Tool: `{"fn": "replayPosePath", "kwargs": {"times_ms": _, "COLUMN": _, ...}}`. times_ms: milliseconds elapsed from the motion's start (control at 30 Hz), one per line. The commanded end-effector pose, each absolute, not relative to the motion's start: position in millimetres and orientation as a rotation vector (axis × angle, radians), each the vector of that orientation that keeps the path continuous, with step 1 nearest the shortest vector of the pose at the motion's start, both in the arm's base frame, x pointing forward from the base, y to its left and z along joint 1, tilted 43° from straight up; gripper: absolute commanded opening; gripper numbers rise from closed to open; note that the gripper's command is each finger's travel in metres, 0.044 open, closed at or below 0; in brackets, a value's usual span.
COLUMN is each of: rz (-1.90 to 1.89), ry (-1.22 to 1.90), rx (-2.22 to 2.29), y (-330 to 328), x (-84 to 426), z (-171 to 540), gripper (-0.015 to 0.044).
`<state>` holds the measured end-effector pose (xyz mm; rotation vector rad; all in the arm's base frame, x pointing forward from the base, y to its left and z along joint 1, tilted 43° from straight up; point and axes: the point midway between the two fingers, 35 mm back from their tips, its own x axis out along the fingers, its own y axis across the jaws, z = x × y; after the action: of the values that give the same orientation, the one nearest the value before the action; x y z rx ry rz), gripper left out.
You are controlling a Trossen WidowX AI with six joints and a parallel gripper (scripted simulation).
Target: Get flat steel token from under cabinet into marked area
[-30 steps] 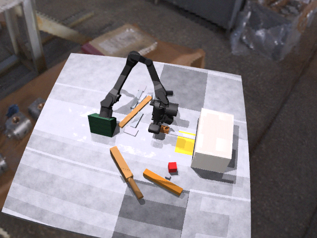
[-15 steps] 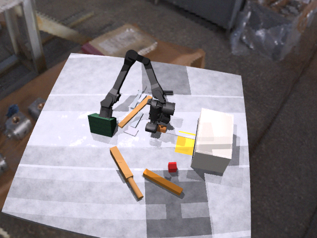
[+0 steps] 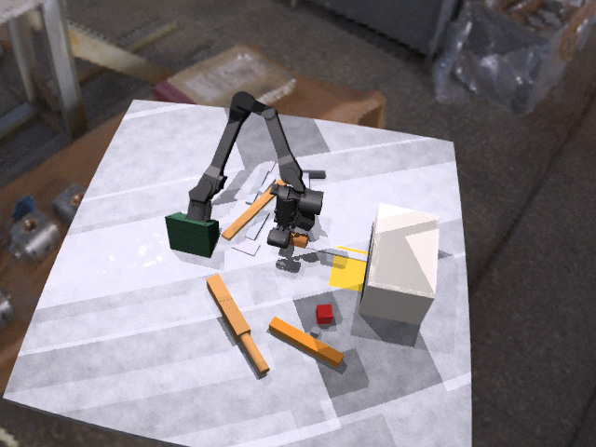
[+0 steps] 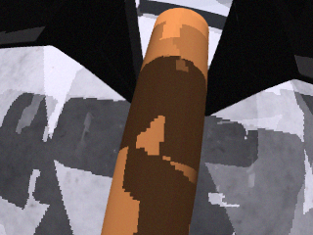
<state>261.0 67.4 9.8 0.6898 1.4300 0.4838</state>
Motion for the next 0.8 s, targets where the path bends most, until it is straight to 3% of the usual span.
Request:
{"fn": "replayPosePath", "kwargs": {"times_ms": 0, "rz": 0.479, "ry": 1.438, "rx": 0.697, "y": 69, "x": 253, "z": 9, "gripper": 0.0}}
{"fn": "replayPosePath", "kwargs": {"times_ms": 767, "rz": 0.482, "ry": 1.432, "rx": 0.691, "y": 73, "x": 237, "z": 11, "gripper": 0.0}}
